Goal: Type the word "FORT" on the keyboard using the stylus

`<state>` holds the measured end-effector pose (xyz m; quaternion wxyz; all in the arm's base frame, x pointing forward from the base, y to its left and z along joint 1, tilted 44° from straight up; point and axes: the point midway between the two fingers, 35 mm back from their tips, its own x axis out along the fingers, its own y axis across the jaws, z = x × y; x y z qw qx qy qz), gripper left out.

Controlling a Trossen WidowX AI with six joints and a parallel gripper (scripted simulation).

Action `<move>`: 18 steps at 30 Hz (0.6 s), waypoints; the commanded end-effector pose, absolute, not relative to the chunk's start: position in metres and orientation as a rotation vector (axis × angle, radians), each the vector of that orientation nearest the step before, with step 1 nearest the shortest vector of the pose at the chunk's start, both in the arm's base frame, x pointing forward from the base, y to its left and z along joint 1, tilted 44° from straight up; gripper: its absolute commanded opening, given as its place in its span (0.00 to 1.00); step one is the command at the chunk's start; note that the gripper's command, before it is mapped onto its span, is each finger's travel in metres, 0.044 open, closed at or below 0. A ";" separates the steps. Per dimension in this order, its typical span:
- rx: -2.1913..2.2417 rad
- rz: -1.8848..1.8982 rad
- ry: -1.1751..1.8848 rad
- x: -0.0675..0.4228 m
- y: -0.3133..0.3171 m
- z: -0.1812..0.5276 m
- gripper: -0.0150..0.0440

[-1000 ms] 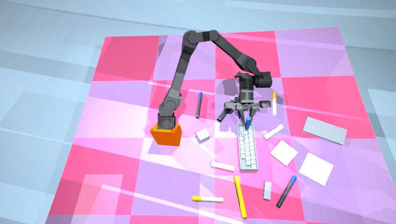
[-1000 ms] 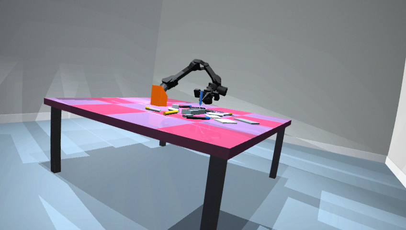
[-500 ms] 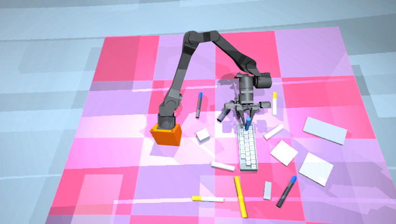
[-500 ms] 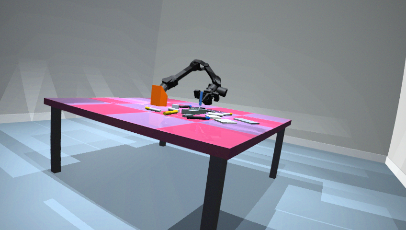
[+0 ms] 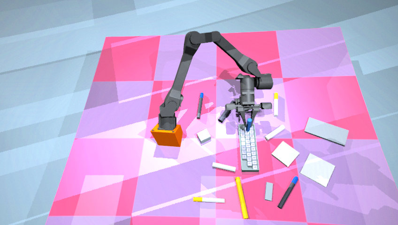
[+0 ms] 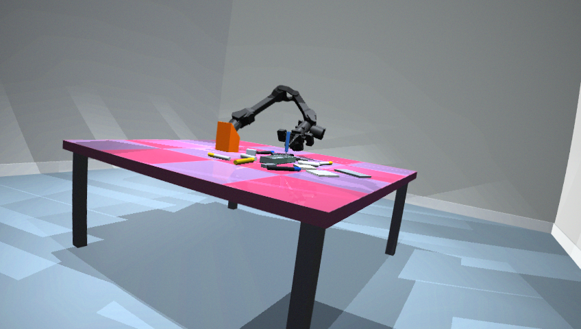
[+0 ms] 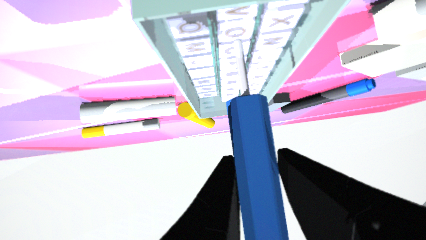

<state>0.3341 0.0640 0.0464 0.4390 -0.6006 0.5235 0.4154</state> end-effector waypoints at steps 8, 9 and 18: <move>-1.492 1.032 1.306 0.334 0.068 0.041 0.39; -1.492 1.032 1.306 0.334 0.068 0.041 0.39; -1.492 1.032 1.306 0.334 0.068 0.040 0.39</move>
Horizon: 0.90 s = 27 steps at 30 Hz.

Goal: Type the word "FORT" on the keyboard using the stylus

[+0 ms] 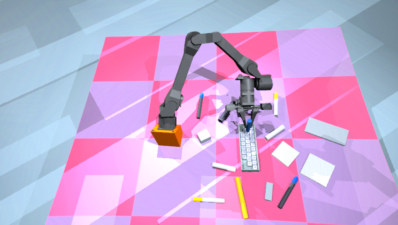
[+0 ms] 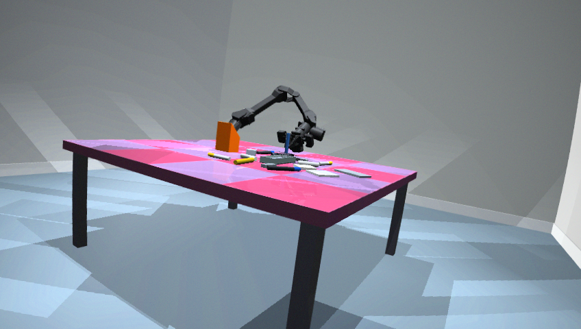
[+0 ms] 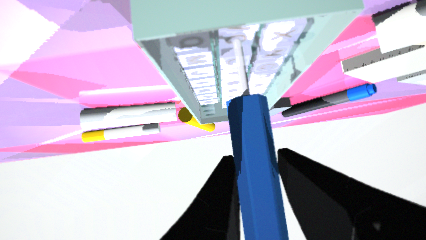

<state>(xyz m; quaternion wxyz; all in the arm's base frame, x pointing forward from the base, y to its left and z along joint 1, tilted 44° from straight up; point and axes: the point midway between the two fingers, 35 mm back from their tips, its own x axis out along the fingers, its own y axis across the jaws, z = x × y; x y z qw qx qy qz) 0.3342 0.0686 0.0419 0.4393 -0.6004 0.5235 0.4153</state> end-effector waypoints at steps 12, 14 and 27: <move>-1.493 1.031 1.307 0.334 0.052 0.057 0.39; -1.493 1.031 1.307 0.334 0.044 0.065 0.39; -1.485 1.028 1.312 0.335 0.037 0.060 0.25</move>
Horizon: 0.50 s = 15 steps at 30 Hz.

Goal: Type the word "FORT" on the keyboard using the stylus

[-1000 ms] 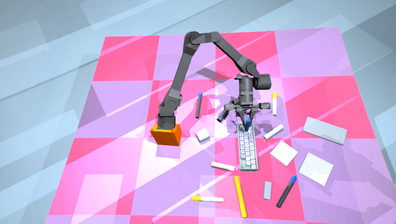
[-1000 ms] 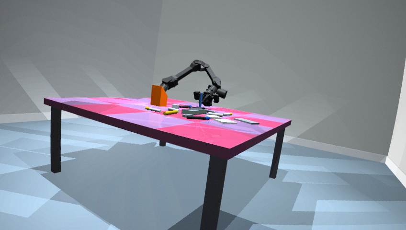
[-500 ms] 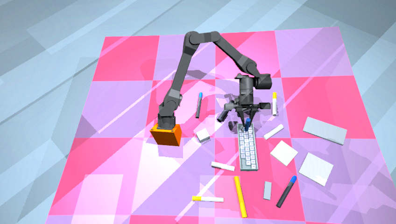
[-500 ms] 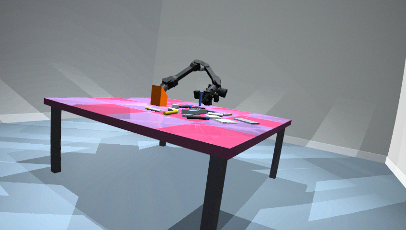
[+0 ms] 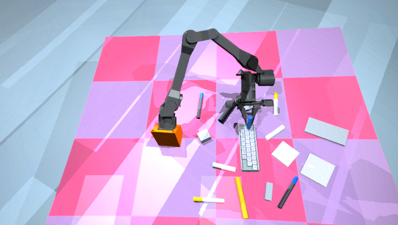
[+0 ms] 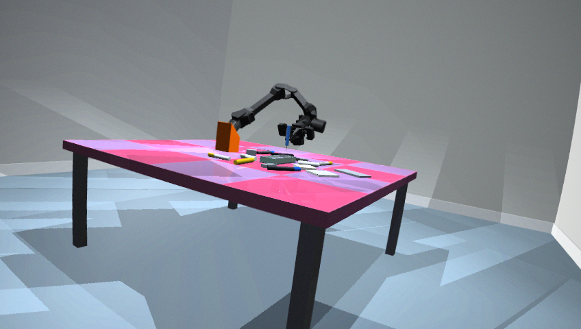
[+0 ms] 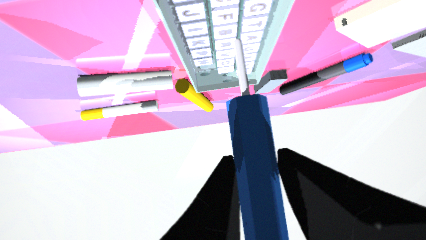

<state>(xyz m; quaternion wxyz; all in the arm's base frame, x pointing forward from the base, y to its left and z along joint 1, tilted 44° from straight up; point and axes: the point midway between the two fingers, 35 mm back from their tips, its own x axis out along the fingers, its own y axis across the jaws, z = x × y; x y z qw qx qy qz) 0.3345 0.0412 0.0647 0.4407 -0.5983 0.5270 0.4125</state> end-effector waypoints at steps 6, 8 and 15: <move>-1.490 1.029 1.311 0.341 0.008 0.035 0.25; -1.493 1.029 1.310 0.341 -0.003 0.026 0.25; -1.496 1.029 1.310 0.341 -0.016 0.014 0.25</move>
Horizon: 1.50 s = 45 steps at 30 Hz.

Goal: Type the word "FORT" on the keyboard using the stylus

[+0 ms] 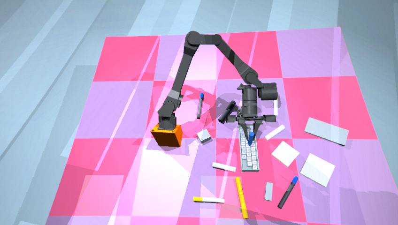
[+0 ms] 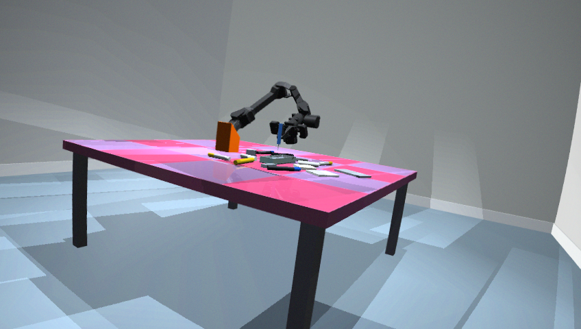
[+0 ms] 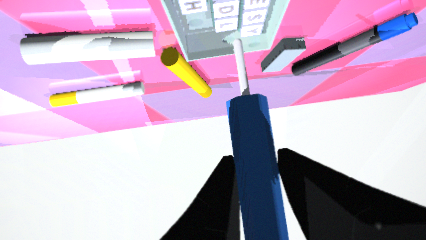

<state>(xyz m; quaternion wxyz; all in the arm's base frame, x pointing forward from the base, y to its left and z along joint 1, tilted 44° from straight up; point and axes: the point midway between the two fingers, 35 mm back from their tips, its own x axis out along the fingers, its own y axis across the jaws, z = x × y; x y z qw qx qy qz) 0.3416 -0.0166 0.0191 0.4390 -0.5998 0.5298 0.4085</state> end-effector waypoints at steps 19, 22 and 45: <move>-1.495 1.030 1.310 0.343 0.000 -0.001 0.39; -1.495 1.030 1.310 0.343 0.000 -0.001 0.39; -1.495 1.030 1.309 0.343 0.004 -0.005 0.39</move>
